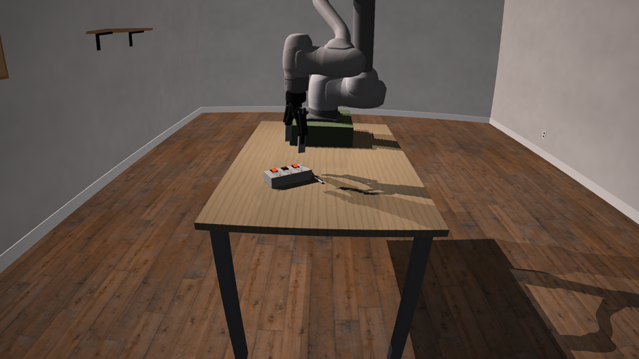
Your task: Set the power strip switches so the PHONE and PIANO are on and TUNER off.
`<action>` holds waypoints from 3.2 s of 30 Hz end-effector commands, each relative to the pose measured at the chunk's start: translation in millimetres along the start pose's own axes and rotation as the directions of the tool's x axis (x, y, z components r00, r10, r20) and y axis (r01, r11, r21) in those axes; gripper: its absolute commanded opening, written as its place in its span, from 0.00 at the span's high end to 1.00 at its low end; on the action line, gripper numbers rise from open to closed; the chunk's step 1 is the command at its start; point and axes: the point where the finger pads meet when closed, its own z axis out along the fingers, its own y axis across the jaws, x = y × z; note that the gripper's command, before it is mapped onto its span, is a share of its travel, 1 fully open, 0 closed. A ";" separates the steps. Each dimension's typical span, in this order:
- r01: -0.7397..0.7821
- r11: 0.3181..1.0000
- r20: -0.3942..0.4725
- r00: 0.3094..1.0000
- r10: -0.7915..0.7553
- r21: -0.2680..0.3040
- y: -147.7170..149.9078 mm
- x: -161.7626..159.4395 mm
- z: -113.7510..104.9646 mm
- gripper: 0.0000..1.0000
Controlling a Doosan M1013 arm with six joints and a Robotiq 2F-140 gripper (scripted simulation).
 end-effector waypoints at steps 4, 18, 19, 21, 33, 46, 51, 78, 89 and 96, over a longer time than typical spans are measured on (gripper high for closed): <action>0.097 0.995 -0.015 0.995 -0.098 -0.028 -8.3 3.8 7.0 1.00; 0.097 0.995 -0.015 0.995 -0.098 -0.028 -8.3 3.8 7.0 1.00; 0.097 0.995 -0.015 0.995 -0.098 -0.028 -8.3 3.8 7.0 1.00; 0.097 0.995 -0.015 0.995 -0.098 -0.028 -8.3 3.8 7.0 1.00; 0.097 0.995 -0.015 0.995 -0.098 -0.028 -8.3 3.8 7.0 1.00; 0.104 0.994 -0.015 0.994 -0.104 -0.028 -8.4 3.8 9.4 1.00; 0.110 0.994 -0.015 0.994 -0.110 -0.029 -8.4 3.8 13.1 1.00; 0.110 0.994 -0.015 0.994 -0.110 -0.029 -8.9 4.1 43.5 1.00; 0.110 0.994 -0.015 0.994 -0.110 -0.029 -9.0 4.2 51.7 1.00; 0.110 0.994 -0.015 0.994 -0.110 -0.029 -9.1 4.2 52.8 1.00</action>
